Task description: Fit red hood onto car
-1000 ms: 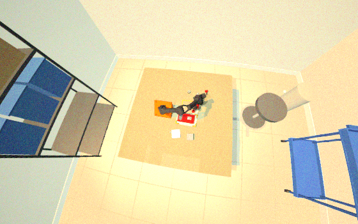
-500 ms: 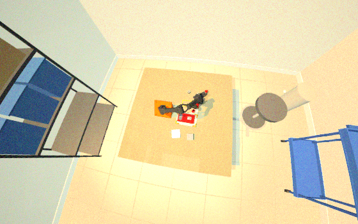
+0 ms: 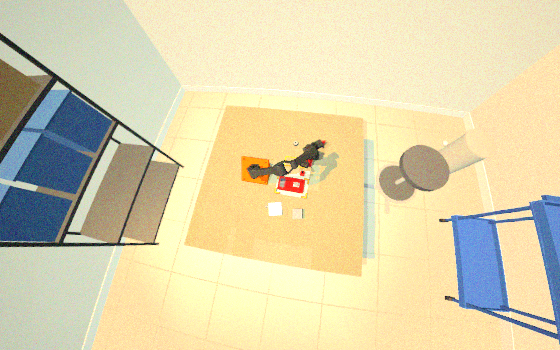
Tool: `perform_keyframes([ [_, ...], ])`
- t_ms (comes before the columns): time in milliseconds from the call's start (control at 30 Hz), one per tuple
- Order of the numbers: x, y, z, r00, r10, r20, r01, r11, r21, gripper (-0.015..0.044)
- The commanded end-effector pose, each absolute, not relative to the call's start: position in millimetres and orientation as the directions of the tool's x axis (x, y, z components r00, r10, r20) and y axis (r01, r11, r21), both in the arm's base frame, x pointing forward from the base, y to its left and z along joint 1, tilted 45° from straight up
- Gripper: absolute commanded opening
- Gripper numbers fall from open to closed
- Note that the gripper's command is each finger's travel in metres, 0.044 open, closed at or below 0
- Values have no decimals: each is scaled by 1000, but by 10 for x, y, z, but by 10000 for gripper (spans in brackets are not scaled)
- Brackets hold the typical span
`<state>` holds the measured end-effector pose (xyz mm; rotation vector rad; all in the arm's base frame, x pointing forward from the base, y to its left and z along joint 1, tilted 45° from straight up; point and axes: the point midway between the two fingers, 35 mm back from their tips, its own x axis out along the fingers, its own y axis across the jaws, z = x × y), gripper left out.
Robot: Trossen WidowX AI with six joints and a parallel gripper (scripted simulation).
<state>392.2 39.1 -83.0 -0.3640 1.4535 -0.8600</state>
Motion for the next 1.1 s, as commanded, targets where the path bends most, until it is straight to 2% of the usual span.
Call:
perform_keyframes([
  [0, 3961, 490, -715, -95, -691, -717, 299, 667, -682, 0],
  [467, 3981, 645, -558, -95, -690, -717, 299, 668, -682, 0],
  [1067, 3903, 281, -190, -99, -691, -716, 254, 678, -689, 0],
])
